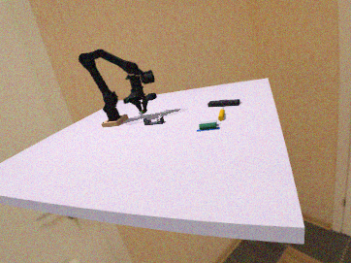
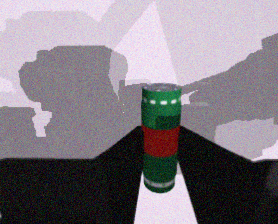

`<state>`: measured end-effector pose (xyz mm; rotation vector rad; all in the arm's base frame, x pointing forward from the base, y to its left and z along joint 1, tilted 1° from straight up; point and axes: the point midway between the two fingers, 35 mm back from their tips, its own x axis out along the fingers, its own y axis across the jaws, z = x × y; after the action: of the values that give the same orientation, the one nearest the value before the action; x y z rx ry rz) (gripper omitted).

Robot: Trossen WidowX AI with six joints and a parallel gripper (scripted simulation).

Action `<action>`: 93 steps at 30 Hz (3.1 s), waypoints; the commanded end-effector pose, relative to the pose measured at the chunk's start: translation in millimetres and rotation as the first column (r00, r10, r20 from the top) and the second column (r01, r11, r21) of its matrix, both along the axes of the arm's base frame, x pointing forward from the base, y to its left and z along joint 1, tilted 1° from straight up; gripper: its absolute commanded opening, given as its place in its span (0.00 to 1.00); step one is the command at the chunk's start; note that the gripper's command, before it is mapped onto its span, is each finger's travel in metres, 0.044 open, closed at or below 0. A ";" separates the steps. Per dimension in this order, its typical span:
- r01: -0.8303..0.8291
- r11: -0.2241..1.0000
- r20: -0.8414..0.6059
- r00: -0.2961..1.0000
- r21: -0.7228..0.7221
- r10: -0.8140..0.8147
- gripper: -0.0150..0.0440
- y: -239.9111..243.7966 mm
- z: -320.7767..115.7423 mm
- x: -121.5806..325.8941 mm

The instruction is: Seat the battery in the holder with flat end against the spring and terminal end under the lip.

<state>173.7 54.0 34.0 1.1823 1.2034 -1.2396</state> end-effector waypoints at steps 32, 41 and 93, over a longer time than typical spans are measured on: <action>-0.846 0.532 0.017 0.532 0.006 0.846 0.37 -61.9 49.4 84.9; -0.975 0.220 0.007 0.221 0.008 0.975 0.37 -93.1 53.7 105.2; -0.917 -0.003 0.022 0.006 0.399 1.000 0.37 -119.4 6.5 115.2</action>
<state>286.6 -64.2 40.0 0.0067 1.9434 0.0084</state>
